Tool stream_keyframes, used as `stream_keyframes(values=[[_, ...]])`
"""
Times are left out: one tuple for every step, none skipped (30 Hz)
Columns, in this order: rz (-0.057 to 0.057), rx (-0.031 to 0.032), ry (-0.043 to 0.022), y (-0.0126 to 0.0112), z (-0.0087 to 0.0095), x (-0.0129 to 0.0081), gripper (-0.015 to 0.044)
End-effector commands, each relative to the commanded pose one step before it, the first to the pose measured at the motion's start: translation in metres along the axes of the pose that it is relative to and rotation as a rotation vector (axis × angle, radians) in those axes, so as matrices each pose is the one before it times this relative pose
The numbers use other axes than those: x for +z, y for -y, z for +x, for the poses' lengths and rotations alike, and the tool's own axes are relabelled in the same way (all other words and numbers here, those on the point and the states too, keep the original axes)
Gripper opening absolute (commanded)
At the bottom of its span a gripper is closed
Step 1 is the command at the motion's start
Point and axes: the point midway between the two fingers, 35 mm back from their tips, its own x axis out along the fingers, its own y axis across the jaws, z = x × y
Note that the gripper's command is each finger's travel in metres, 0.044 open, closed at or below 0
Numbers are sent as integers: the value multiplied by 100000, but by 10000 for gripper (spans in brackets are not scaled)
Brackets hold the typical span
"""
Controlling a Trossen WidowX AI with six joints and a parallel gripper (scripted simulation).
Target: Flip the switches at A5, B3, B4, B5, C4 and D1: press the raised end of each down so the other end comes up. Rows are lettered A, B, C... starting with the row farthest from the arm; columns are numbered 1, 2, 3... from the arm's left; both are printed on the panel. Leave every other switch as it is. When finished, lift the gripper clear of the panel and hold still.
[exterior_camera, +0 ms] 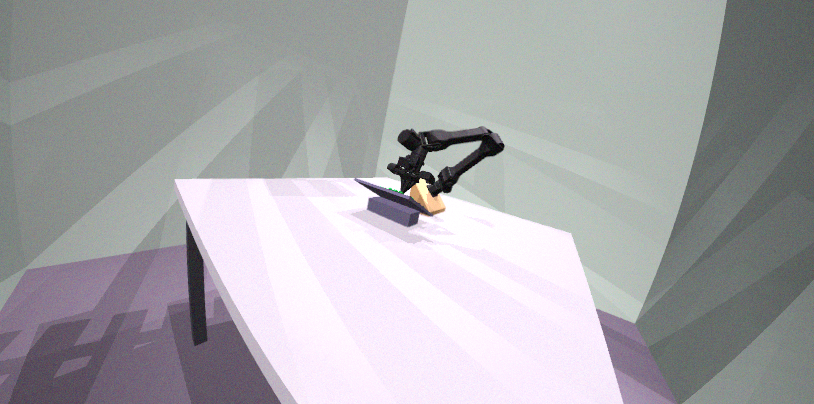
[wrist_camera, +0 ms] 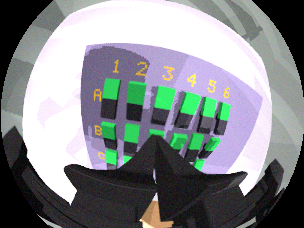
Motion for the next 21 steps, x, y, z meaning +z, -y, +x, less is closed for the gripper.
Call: stream_keyframes(values=[[440,-167,-349,63,136,-74,0],[0,1,0,0,13,0,0],[0,1,0,0,13,0,0],[0,1,0,0,13,0,0],[0,1,0,0,13,0,0],[0,0,1,0,13,0,0],[0,1,0,0,13,0,0],[0,1,0,0,13,0,0],[0,1,0,0,13,0,0],[0,1,0,0,13,0,0],[0,1,0,0,13,0,0],[0,1,0,0,13,0,0],[0,1,0,0,13,0,0],[0,1,0,0,13,0,0],[0,1,0,0,13,0,0],[0,1,0,0,13,0,0],[0,1,0,0,13,0,0],[0,1,0,0,13,0,0],[0,1,0,0,13,0,0],[0,1,0,0,13,0,0],[-446,149,333,-45,-308,70,0]])
